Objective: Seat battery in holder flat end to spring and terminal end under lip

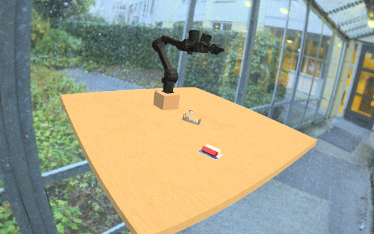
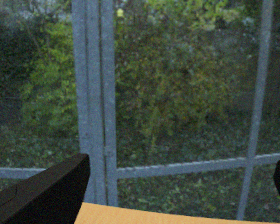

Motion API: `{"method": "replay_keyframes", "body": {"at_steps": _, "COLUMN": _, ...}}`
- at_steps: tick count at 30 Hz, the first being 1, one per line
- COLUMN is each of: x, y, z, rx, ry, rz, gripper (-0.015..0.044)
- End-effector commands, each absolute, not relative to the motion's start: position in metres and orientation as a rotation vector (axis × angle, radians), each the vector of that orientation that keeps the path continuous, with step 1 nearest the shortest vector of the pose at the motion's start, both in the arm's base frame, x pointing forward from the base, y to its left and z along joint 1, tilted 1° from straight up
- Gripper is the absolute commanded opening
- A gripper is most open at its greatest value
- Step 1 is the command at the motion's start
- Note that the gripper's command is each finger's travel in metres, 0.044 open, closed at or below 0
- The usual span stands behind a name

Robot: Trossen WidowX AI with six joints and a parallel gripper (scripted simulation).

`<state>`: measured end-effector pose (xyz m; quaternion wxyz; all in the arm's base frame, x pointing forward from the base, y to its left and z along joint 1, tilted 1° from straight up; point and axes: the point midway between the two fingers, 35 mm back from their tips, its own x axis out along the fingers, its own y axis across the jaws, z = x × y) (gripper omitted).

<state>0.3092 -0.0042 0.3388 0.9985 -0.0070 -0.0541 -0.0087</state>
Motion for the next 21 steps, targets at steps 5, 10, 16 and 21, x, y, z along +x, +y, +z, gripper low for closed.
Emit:
{"method": "replay_keyframes", "body": {"at_steps": 5, "x": 0.330, "y": 0.014, "z": 0.244, "rx": 0.211, "ry": 0.256, "rz": 0.009, "gripper": 0.0269}}
{"method": "replay_keyframes", "body": {"at_steps": 10, "x": 0.319, "y": 0.032, "z": 0.150, "rx": 0.404, "ry": 0.631, "rz": -0.054, "gripper": 0.0244}}
{"method": "replay_keyframes", "body": {"at_steps": 16, "x": 0.256, "y": 0.046, "z": 0.044, "rx": 0.581, "ry": 1.127, "rz": -0.304, "gripper": 0.0244}}
{"method": "replay_keyframes", "body": {"at_steps": 21, "x": 0.188, "y": 0.044, "z": -0.003, "rx": 0.615, "ry": 1.438, "rz": -0.609, "gripper": 0.0244}}
